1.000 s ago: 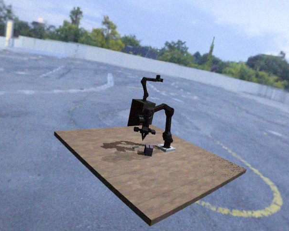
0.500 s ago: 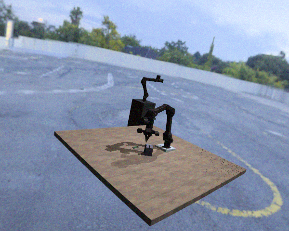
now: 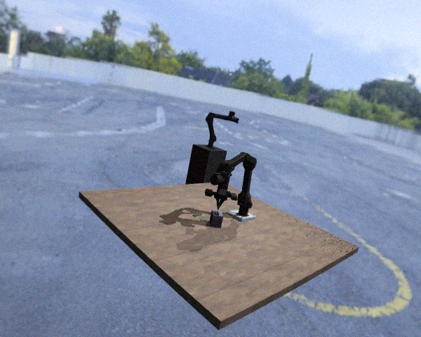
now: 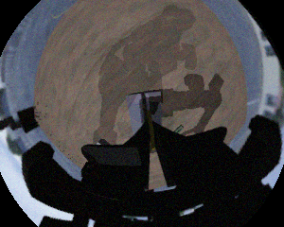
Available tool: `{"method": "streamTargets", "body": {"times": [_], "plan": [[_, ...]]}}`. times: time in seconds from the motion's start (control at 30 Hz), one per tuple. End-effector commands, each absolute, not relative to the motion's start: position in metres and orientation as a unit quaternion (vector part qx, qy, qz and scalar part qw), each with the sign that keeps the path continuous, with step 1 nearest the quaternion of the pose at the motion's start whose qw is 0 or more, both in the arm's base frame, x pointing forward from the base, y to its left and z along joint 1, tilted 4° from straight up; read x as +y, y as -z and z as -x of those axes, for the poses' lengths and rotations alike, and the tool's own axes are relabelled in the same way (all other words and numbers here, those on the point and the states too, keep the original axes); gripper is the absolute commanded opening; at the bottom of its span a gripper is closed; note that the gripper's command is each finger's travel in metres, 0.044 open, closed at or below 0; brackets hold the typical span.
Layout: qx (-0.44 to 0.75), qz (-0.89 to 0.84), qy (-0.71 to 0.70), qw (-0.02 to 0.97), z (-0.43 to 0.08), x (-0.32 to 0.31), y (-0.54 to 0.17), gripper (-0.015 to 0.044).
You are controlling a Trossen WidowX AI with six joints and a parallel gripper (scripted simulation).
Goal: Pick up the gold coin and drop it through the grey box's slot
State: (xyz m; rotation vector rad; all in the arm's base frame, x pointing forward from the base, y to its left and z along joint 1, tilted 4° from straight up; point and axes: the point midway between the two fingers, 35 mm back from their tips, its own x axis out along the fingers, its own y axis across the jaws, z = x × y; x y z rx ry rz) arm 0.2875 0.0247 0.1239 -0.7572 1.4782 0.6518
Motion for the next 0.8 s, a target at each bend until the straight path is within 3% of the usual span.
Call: {"method": "streamTargets", "body": {"times": [0.0,0.77], "plan": [[0.645,0.329,-0.283,0.628,-0.2868,0.0251,-0.1234,0.0000],[0.647,0.326,-0.280,0.630,-0.2841,0.0275,-0.1215,0.0000]]}}
